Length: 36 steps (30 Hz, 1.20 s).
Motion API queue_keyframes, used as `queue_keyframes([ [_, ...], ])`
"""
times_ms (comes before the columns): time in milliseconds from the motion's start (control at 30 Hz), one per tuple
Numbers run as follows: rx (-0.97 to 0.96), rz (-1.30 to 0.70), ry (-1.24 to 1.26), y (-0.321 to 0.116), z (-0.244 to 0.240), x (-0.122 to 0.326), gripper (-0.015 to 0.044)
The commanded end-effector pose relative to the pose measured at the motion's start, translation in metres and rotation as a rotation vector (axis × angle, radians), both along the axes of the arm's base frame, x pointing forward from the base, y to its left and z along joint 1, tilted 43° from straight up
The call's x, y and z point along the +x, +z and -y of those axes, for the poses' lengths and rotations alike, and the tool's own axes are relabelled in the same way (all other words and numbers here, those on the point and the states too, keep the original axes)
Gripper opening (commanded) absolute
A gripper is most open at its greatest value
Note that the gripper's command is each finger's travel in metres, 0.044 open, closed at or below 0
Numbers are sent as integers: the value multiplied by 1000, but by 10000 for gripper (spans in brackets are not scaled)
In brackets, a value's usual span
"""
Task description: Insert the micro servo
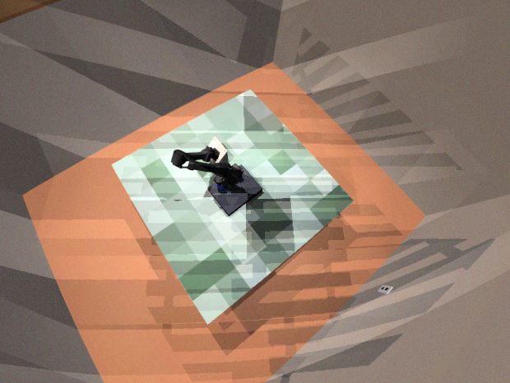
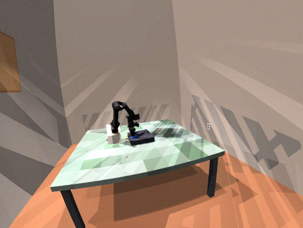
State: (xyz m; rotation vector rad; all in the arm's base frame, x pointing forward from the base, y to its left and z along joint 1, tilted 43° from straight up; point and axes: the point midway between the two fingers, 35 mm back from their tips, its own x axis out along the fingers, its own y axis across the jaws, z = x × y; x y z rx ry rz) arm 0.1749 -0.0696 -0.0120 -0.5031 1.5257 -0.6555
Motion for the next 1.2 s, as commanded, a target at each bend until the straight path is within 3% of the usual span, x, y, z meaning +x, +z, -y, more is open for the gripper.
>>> queue_keyframes([
  [0,0,0,2,4,-4,1,188],
  [367,1,0,2,27,-23,-1,188],
  [700,-1,1,4,54,-42,68,440],
  [900,2,5,2,75,-56,115,440],
  [1167,1,9,4,93,-71,114,440],
])
